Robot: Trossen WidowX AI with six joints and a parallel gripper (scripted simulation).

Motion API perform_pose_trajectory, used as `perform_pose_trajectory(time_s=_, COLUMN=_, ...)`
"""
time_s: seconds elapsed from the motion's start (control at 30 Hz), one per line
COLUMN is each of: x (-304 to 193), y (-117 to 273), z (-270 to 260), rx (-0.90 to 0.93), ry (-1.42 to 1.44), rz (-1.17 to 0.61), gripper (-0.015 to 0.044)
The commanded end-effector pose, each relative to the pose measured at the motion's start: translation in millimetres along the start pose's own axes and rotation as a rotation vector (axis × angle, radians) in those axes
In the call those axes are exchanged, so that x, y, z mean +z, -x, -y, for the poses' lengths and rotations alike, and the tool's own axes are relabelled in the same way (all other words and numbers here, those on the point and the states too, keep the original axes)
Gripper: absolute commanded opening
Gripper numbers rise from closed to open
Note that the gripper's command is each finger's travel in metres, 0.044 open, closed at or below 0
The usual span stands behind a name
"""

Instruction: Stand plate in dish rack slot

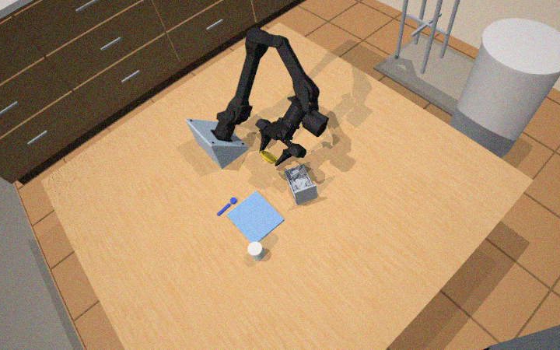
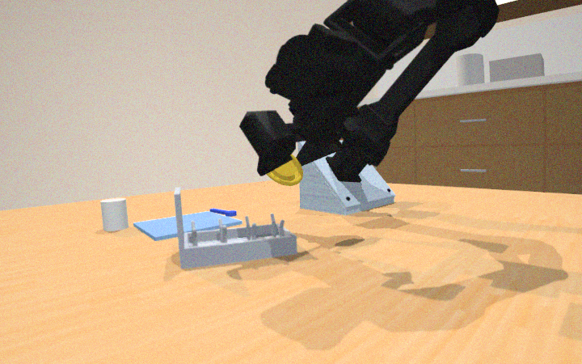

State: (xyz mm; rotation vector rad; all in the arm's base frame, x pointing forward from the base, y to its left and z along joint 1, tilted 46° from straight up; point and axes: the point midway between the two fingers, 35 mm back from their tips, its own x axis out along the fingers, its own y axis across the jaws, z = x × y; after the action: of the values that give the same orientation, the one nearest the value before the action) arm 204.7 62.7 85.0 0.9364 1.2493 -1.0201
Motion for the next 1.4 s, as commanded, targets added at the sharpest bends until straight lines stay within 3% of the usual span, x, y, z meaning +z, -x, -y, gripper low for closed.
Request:
perform_pose_trajectory(time_s=0.0, x=-1.9, y=-4.9, z=1.2, rx=0.032, ry=0.031, rz=0.068, gripper=0.0000)
perform_pose_trajectory(time_s=1.37, x=-44.7, y=-7.5, z=-7.4, rx=0.633, ry=0.277, rz=0.570, gripper=0.0000)
